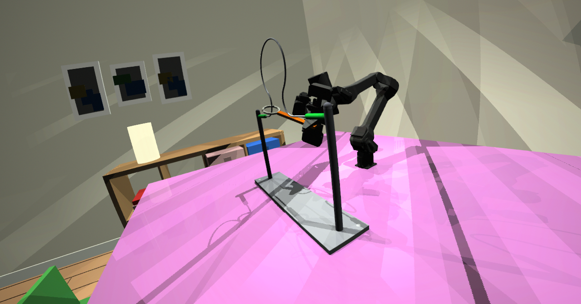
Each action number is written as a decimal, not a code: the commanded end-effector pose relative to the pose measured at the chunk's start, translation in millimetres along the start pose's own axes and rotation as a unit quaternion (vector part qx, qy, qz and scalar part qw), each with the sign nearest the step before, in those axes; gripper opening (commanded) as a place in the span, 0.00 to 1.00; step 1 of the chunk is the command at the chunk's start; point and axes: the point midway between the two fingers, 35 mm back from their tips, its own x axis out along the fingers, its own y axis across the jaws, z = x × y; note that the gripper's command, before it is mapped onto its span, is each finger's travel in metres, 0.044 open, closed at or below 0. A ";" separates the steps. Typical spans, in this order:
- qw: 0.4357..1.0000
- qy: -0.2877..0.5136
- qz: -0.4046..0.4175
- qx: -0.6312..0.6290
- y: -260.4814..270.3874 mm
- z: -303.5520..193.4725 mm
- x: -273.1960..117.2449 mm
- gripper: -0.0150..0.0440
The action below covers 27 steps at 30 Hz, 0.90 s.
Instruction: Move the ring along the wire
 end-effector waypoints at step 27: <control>0.937 0.028 0.179 0.298 100.3 31.3 -27.5 0.00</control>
